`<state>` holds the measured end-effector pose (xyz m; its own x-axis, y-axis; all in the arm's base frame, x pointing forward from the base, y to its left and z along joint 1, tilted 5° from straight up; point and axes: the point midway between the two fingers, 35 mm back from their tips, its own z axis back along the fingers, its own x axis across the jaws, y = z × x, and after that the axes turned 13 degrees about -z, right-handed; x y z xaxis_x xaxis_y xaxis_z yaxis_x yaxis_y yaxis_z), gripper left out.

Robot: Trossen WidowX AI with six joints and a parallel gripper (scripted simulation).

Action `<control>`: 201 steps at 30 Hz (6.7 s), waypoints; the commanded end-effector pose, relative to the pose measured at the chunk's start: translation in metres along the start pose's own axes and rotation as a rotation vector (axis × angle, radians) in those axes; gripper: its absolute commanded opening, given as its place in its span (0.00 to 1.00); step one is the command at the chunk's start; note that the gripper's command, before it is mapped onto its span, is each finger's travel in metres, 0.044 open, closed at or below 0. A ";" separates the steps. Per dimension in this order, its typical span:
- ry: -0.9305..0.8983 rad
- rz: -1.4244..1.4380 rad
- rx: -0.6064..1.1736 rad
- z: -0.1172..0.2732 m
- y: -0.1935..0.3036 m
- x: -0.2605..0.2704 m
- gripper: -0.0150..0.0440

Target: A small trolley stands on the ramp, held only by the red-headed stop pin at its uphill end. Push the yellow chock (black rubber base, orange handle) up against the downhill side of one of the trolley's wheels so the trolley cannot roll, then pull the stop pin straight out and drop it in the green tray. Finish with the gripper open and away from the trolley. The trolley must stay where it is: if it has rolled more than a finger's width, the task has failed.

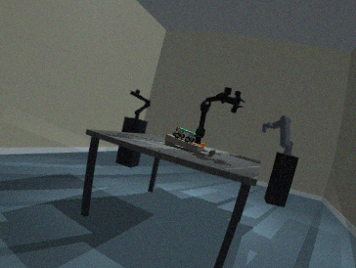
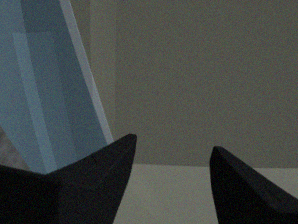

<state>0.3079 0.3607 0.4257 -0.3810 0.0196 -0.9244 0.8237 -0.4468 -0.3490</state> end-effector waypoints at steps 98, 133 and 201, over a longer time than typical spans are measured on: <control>2.168 -2.679 1.667 0.483 0.238 0.361 0.58; 2.168 -2.679 1.668 0.478 0.258 0.404 0.58; 2.168 -2.679 1.667 0.492 0.196 0.273 0.25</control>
<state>0.1582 -0.1603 0.1763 0.9693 -0.2365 0.0668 0.2409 0.9682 -0.0680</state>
